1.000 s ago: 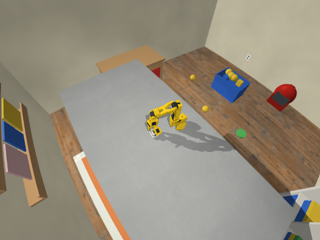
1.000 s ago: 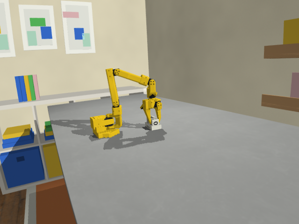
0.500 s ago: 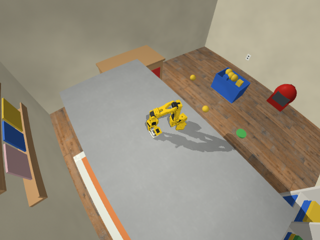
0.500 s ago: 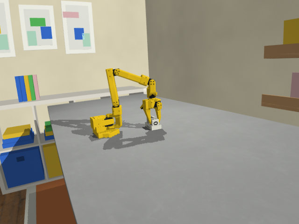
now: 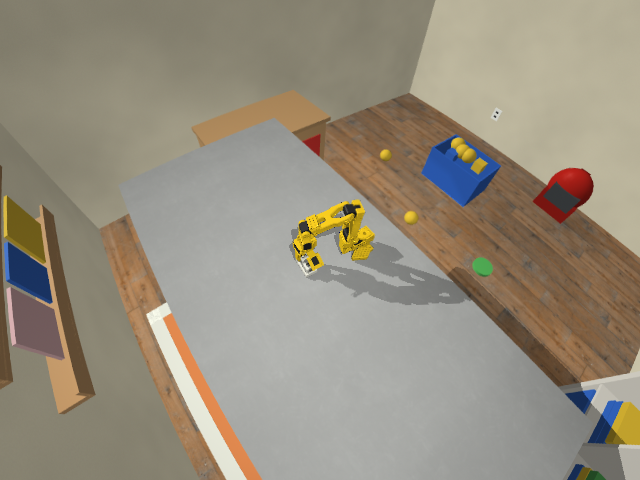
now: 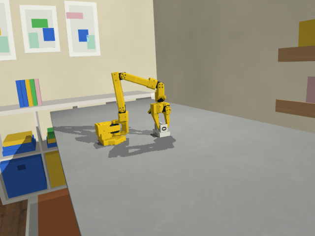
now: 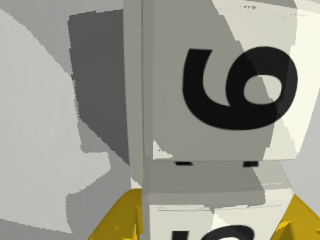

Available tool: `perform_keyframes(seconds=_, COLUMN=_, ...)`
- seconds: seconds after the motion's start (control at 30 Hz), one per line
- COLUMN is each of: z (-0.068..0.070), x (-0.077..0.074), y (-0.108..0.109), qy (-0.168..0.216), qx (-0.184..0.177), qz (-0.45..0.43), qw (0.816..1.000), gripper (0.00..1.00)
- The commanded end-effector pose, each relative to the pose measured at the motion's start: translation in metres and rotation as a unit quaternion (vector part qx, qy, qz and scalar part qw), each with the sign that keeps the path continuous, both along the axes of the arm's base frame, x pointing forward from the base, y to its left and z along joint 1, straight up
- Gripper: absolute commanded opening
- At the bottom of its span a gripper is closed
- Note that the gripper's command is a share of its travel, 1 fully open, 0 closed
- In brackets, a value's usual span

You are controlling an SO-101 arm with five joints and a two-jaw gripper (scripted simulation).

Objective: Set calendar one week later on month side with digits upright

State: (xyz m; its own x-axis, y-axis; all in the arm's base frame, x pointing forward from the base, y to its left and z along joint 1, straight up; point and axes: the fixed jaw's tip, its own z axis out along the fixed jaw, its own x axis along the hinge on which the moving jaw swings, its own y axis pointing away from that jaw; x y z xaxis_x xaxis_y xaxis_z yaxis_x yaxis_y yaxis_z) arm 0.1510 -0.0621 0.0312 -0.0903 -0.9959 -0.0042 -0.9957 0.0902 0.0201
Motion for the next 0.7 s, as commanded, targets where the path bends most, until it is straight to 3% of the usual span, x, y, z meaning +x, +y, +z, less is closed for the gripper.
perform_keyframes(seconds=0.0, z=0.016, x=0.008, y=-0.001, qy=-0.022, qx=-0.008, qz=0.001, qw=1.0, gripper=0.0)
perform_keyframes(seconds=0.43, z=0.046, x=0.004, y=-0.001, qy=-0.022, qx=-0.008, qz=0.001, qw=1.0, gripper=0.0)
perform_keyframes(seconds=0.67, z=0.05, x=0.003, y=0.0, qy=-0.022, qx=-0.008, qz=0.001, qw=1.0, gripper=0.0)
